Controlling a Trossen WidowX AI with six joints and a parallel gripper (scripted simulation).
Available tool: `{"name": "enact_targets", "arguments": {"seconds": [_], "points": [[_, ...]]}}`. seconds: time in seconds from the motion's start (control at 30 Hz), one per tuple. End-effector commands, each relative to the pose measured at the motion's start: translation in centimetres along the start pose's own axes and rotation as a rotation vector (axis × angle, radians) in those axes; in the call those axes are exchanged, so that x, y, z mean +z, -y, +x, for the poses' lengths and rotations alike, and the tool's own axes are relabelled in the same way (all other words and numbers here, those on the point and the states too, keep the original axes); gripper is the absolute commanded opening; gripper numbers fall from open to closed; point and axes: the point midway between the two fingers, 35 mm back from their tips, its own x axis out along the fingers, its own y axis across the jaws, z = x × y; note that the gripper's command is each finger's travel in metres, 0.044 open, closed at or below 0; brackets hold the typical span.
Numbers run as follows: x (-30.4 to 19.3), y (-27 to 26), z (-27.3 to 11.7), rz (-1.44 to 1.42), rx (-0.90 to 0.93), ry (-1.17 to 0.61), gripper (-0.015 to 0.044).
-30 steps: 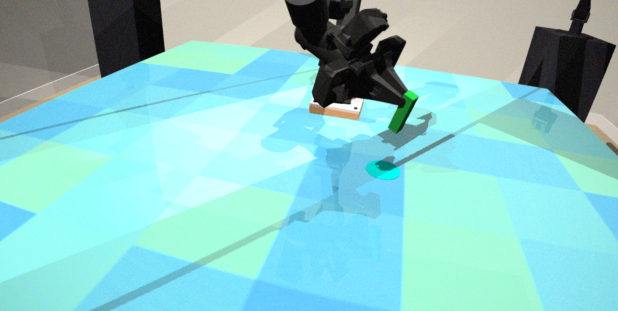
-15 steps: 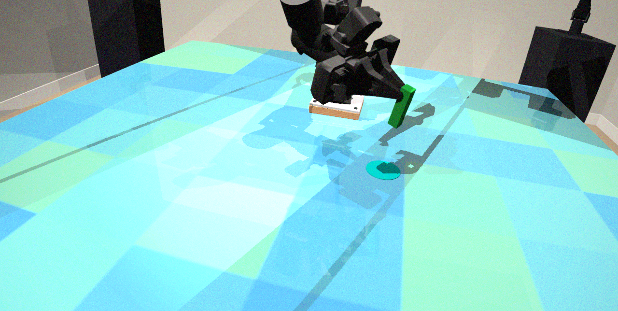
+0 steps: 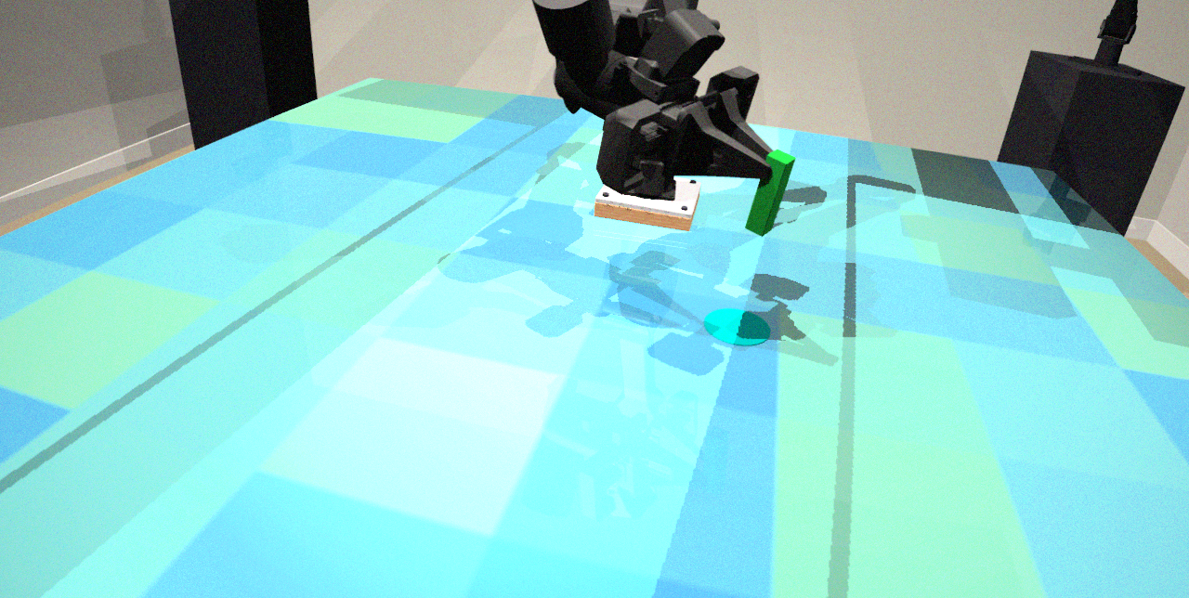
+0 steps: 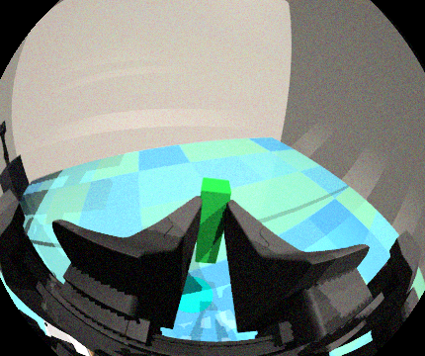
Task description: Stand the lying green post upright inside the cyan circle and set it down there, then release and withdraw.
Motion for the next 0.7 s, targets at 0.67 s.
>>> {"name": "enact_targets", "arguments": {"seconds": [0.67], "points": [[-0.3, -2.0, -1.6, -0.063, 0.043, 0.097, 0.0023]]}}
